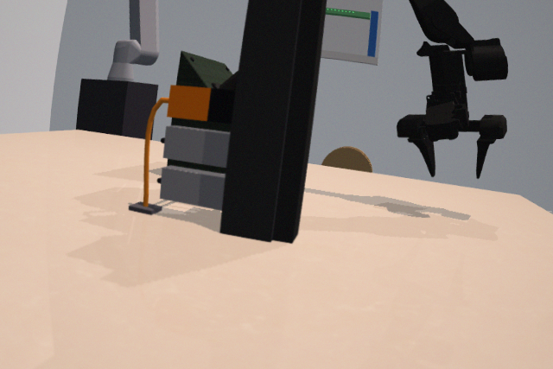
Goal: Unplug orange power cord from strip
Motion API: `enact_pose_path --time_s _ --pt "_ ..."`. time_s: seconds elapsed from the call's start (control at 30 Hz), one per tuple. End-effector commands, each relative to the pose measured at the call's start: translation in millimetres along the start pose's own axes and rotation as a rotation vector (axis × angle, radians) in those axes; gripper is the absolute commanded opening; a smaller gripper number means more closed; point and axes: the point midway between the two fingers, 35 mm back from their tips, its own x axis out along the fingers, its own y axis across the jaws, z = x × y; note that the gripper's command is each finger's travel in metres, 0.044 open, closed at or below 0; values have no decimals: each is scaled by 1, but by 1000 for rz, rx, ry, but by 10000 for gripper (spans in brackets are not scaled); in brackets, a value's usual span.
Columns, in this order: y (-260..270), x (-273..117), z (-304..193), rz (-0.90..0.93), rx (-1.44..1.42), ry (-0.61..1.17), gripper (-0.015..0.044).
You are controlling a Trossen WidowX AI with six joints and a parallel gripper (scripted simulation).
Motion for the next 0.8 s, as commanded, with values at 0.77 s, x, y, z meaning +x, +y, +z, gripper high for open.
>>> enact_pose_path --time_s 0.77 --pt "33 12 161 -169 -235 -326 160"
